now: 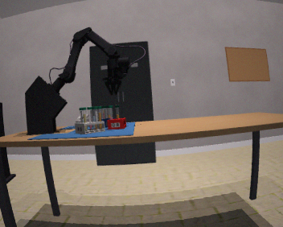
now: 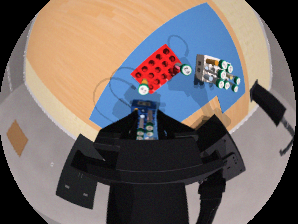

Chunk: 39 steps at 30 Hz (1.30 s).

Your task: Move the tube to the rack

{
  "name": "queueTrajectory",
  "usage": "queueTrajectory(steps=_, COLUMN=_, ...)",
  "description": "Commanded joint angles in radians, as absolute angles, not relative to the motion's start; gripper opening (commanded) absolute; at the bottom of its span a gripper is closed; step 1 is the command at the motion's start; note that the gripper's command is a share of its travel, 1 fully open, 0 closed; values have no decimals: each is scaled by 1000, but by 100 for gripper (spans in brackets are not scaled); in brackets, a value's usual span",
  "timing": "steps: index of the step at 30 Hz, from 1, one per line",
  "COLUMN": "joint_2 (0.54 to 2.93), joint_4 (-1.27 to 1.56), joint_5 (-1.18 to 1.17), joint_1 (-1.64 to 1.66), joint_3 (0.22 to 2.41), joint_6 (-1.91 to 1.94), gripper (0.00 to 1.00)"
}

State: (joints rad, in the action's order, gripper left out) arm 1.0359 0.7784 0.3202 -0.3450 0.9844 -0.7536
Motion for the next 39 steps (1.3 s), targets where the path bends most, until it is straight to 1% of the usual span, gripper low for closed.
queueTrajectory(steps=1, joint_2=1074, joint_4=808, joint_5=256, joint_1=-302, joint_3=1069, joint_6=-818, gripper=30)
queueTrajectory(steps=5, joint_2=1098, joint_4=817, joint_5=240, joint_1=-279, joint_3=1105, joint_6=-835, gripper=30)
queueTrajectory(steps=6, joint_2=1065, joint_4=822, joint_5=236, joint_1=-288, joint_3=1108, joint_6=-835, gripper=30)
queueTrajectory(steps=8, joint_2=1061, joint_4=822, joint_5=236, joint_1=-301, joint_3=1059, joint_6=-833, gripper=30)
queueTrajectory(steps=22, joint_2=1046, joint_4=786, joint_5=243, joint_1=-311, joint_3=1030, joint_6=-820, gripper=30)
queueTrajectory(steps=24, joint_2=1087, joint_4=771, joint_5=240, joint_1=-289, joint_3=1024, joint_6=-829, gripper=30)
queueTrajectory(steps=39, joint_2=1149, joint_4=675, joint_5=221, joint_1=-258, joint_3=1005, joint_6=-851, gripper=30)
